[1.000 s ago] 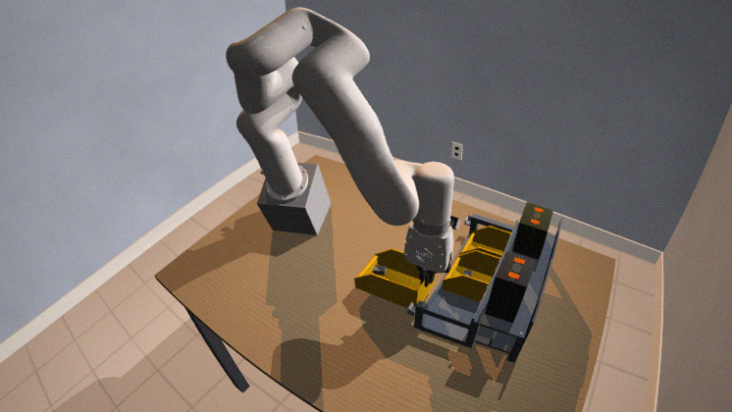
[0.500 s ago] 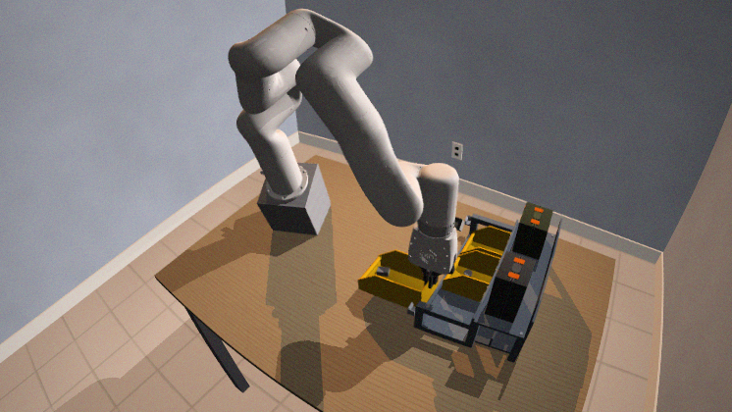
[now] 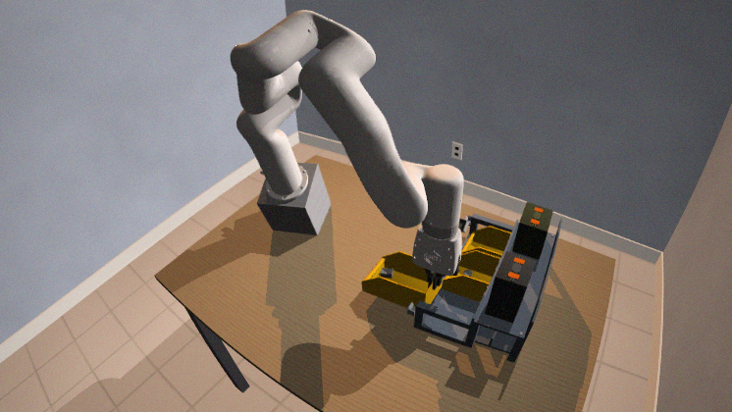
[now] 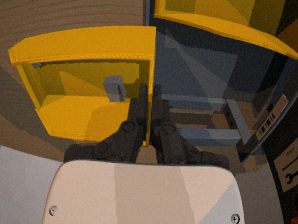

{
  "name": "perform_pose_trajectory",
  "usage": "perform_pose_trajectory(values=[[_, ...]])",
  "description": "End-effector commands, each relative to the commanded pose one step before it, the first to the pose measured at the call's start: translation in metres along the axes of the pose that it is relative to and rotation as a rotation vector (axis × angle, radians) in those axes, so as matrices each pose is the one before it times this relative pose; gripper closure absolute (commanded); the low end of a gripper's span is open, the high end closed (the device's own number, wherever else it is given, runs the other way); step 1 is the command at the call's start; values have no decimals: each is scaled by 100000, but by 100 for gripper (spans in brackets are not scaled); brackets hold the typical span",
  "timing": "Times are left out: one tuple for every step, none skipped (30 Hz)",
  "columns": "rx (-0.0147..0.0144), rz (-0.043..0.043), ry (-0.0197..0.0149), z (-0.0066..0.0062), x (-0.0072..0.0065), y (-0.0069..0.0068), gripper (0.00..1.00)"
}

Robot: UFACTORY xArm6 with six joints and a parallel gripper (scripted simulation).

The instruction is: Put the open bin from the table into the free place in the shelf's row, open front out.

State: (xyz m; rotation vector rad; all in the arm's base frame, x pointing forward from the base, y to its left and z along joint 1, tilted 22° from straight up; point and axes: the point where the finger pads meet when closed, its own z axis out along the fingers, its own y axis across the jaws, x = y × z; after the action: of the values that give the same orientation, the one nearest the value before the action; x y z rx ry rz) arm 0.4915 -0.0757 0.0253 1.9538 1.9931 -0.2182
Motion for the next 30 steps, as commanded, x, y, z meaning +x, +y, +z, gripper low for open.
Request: perform_pose_trajectory(values=[[-337, 39, -3, -122, -17, 135, 100], [0, 0, 0, 0, 0, 0, 100], [0, 0, 0, 0, 0, 0, 100], [0, 0, 0, 0, 0, 0, 100], [0, 0, 0, 0, 0, 0, 100], [0, 0, 0, 0, 0, 0, 100], [0, 0, 0, 0, 0, 0, 100], [6, -1, -1, 1, 0, 194, 100], [-4, 1, 0, -1, 0, 200, 100], [-4, 1, 0, -1, 0, 200, 100], [-4, 1, 0, -1, 0, 200, 100], [-4, 1, 0, -1, 0, 200, 100], [0, 0, 0, 0, 0, 0, 100], [0, 0, 0, 0, 0, 0, 100], [0, 0, 0, 0, 0, 0, 100], [0, 0, 0, 0, 0, 0, 100], [0, 0, 0, 0, 0, 0, 100], [0, 0, 0, 0, 0, 0, 100], [0, 0, 0, 0, 0, 0, 100], [0, 0, 0, 0, 0, 0, 100], [0, 0, 0, 0, 0, 0, 100], [0, 0, 0, 0, 0, 0, 100], [0, 0, 0, 0, 0, 0, 100], [0, 0, 0, 0, 0, 0, 100], [6, -1, -1, 0, 0, 194, 100], [-4, 1, 0, -2, 0, 200, 100], [-4, 1, 0, -2, 0, 200, 100], [-4, 1, 0, -2, 0, 200, 100], [-4, 1, 0, -2, 0, 200, 100], [0, 0, 0, 0, 0, 0, 100]])
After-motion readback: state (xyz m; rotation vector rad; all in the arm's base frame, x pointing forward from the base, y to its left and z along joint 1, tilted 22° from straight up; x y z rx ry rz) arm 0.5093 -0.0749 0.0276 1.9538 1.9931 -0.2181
